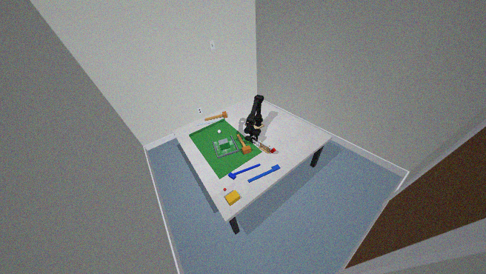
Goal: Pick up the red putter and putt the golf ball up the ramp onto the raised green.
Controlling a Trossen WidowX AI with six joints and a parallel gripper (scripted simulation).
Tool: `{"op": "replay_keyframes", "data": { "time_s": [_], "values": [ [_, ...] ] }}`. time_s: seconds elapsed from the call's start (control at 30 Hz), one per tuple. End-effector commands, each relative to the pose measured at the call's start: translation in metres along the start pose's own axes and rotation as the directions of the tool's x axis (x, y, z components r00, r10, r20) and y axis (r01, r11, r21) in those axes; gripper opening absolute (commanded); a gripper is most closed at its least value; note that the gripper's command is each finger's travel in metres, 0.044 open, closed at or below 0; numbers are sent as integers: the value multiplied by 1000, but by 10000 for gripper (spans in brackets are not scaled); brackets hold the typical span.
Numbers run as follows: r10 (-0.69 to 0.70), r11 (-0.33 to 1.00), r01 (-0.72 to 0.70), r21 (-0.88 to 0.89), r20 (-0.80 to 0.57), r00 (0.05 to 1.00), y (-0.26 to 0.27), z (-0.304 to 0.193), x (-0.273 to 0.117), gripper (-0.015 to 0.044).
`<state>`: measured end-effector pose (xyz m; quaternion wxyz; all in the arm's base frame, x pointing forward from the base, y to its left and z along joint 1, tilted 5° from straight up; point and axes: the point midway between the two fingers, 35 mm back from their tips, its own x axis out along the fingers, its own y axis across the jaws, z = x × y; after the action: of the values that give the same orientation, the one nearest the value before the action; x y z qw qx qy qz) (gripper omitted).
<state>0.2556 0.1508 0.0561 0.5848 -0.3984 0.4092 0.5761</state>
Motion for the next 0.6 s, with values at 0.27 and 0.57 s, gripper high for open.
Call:
{"op": "replay_keyframes", "data": {
  "time_s": [0.27,0.57],
  "values": [
    [-1,1000,1,0,1,1000,0,0,-1,46],
    [-1,1000,1,0,1,1000,-1,2,-5,0]
  ]
}}
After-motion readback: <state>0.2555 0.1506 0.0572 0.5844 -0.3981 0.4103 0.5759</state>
